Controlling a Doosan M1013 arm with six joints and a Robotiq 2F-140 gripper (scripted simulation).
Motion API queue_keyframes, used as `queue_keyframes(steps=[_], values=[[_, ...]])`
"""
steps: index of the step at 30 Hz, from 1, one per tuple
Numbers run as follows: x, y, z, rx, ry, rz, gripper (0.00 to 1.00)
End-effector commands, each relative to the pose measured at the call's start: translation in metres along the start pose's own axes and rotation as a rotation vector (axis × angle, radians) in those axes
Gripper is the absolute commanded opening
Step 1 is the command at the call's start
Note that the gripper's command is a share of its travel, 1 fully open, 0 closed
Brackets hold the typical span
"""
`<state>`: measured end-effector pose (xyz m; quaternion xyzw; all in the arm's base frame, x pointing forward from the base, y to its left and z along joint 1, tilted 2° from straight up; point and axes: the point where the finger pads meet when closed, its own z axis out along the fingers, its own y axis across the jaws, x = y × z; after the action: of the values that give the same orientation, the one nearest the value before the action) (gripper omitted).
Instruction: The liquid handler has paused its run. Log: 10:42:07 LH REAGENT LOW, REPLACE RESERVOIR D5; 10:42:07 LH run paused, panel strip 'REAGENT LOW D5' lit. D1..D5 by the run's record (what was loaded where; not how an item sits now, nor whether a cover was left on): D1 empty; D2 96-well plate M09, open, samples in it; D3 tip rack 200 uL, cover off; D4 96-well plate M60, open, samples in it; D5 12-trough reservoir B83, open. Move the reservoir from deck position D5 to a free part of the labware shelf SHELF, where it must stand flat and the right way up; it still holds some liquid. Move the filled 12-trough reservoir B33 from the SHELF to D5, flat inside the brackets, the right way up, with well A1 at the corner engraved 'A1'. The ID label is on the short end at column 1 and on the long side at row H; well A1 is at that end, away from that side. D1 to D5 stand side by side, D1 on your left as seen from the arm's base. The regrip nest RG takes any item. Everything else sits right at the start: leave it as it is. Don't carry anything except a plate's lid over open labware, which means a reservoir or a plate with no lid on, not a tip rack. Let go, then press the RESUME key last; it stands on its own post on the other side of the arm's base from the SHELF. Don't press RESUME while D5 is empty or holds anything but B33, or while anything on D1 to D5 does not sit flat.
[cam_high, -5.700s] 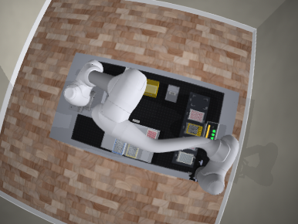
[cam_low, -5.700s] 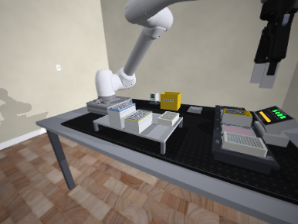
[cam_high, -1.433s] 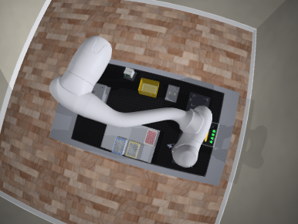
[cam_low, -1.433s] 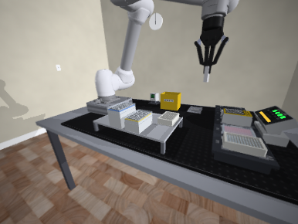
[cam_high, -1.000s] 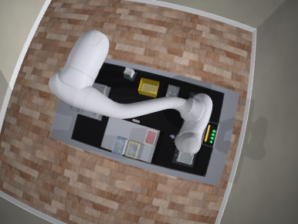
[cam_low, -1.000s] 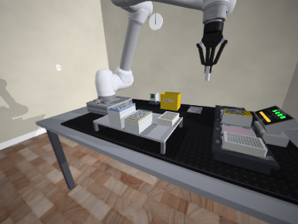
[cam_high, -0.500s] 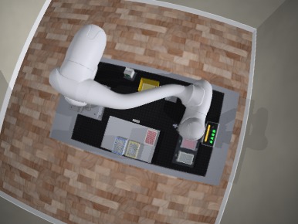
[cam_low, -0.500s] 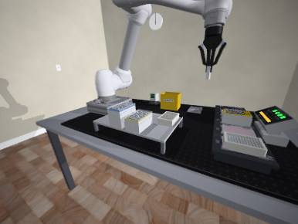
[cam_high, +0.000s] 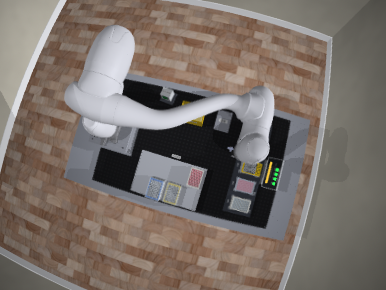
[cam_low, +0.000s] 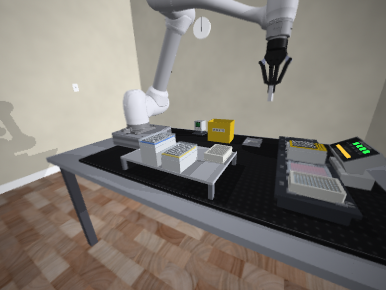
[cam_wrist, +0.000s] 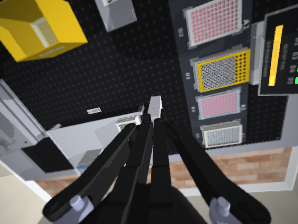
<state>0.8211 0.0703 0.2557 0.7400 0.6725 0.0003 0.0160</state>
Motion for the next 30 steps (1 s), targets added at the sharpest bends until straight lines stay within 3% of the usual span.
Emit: queue_keyframes(steps=[1, 30], values=[[0.023, -0.004, 0.002, -0.003, -0.006, -0.02, 0.0], [0.146, -0.023, 0.003, -0.003, -0.006, -0.02, 0.0]])
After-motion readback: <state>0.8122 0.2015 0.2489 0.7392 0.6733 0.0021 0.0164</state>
